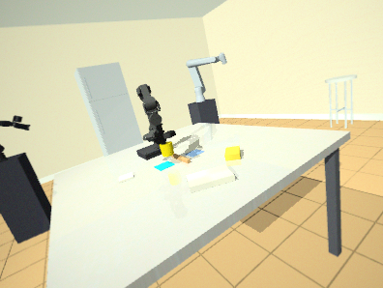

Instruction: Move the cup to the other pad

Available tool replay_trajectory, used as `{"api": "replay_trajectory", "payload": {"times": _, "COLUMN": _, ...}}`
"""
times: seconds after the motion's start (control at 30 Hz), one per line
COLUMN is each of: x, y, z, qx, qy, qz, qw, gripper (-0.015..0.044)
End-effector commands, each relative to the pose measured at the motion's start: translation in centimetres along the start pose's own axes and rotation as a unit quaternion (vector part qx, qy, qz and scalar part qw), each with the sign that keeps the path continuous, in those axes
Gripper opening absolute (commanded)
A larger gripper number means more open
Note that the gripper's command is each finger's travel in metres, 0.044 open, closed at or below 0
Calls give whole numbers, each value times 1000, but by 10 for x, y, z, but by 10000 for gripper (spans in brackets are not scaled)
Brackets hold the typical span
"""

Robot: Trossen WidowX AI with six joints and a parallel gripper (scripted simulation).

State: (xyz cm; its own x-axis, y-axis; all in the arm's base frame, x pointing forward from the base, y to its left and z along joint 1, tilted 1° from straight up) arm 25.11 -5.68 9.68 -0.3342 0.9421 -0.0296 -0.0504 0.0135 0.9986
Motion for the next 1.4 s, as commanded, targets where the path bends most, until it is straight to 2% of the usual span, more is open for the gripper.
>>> {"api": "replay_trajectory", "payload": {"times": 0.0, "x": -8, "y": 0, "z": -3, "qx": 1, "qy": 1, "qz": 3, "qw": 1000, "gripper": 0}}
{"api": "replay_trajectory", "payload": {"times": 0.6, "x": -35, "y": -1, "z": -14, "qx": 1, "qy": 1, "qz": 1, "qw": 1000, "gripper": 0}}
{"api": "replay_trajectory", "payload": {"times": 1.37, "x": -37, "y": -35, "z": -15, "qx": 2, "qy": 1, "qz": 1, "qw": 1000, "gripper": 0}}
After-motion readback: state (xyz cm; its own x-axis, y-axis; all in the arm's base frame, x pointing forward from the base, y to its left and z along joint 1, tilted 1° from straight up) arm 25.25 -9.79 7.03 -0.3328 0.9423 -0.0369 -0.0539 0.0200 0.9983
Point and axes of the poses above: the point midway between the two fingers, 35 mm back from their tips, its own y axis back along the fingers, its own z axis across the jaws, x = y × z, the point moved 1 cm from there along y, back along the fingers, and after that the axes turned 15 degrees about -y, right-handed, at the moved point
